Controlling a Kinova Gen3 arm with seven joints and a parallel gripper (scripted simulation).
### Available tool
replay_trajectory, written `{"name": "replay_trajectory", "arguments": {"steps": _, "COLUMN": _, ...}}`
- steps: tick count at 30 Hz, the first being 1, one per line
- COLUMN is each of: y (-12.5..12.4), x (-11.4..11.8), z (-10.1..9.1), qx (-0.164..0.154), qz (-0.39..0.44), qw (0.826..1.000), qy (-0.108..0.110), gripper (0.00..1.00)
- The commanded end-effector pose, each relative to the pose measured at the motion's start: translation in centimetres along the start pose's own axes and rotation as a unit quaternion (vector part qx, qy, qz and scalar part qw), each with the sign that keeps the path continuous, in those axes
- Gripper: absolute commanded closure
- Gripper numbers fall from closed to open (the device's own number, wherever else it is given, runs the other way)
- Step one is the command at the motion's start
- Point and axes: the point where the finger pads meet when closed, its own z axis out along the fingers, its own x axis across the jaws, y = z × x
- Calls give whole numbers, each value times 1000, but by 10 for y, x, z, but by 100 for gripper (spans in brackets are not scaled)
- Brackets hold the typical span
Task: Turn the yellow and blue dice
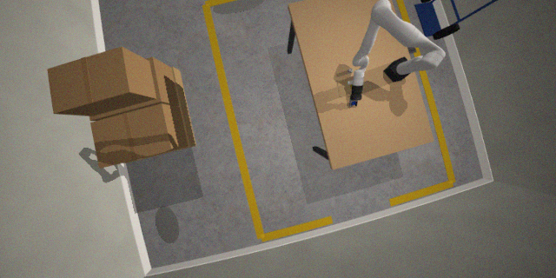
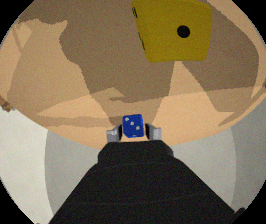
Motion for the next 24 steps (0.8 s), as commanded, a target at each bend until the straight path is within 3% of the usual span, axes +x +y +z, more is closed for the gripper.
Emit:
{"name": "replay_trajectory", "arguments": {"steps": 1, "y": 1, "x": 0, "z": 0, "qx": 0, "qz": -1, "qw": 1000, "qy": 0, "gripper": 13}}
{"name": "replay_trajectory", "arguments": {"steps": 15, "y": 1, "x": 0, "z": -1, "qx": 0, "qz": -1, "qw": 1000, "qy": 0, "gripper": 13}}
{"name": "replay_trajectory", "arguments": {"steps": 24, "y": 1, "x": 0, "z": -17, "qx": 0, "qz": -1, "qw": 1000, "qy": 0, "gripper": 13}}
